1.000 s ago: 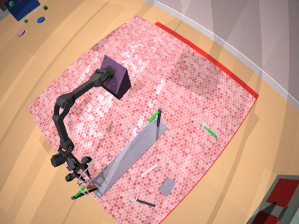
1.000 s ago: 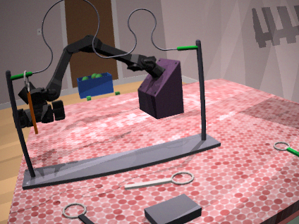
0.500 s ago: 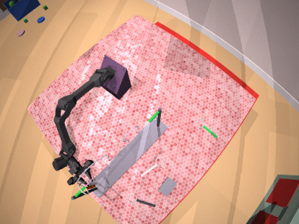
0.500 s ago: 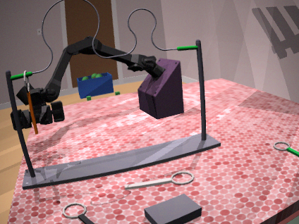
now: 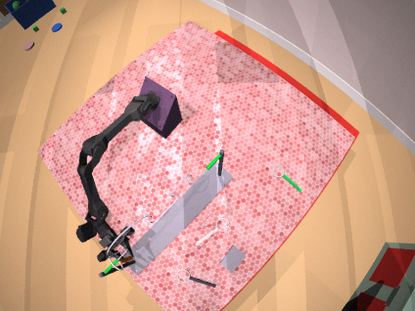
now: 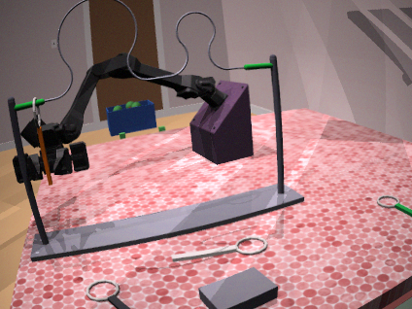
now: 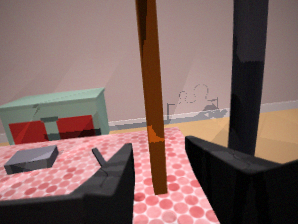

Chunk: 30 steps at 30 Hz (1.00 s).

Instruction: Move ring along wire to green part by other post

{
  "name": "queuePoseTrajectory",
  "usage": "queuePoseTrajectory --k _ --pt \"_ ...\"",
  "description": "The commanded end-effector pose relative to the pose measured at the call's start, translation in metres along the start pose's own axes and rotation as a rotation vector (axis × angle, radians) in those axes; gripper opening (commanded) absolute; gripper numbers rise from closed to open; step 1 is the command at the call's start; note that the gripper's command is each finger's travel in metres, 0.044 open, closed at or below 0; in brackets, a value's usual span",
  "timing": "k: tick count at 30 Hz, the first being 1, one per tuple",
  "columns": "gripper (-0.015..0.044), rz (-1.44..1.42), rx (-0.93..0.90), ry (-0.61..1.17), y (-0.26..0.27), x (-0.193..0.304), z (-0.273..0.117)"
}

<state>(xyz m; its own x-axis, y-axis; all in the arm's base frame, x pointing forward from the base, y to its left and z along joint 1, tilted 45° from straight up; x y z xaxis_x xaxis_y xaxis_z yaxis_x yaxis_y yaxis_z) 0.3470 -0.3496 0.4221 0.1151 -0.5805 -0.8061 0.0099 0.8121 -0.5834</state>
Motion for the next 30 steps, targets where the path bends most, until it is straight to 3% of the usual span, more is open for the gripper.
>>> queuePoseTrajectory --k 1,30 --pt "0.016 0.001 0.002 0.004 0.0 0.003 0.008" --pt "0.016 0.002 0.002 0.003 0.001 0.003 0.023"
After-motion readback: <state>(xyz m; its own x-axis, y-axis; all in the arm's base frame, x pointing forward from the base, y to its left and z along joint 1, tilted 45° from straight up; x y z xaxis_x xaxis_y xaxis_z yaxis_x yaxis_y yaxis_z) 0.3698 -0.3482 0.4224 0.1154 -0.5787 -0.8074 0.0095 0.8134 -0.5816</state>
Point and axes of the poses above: the point midway between the two fingers, 35 mm back from their tips, its own z axis out along the fingers, its own y axis across the jaws, x = y × z, the point moved 3 cm from there along -z, back along the fingers, and after that the axes turned 12 degrees about z, right-handed, at the moved point
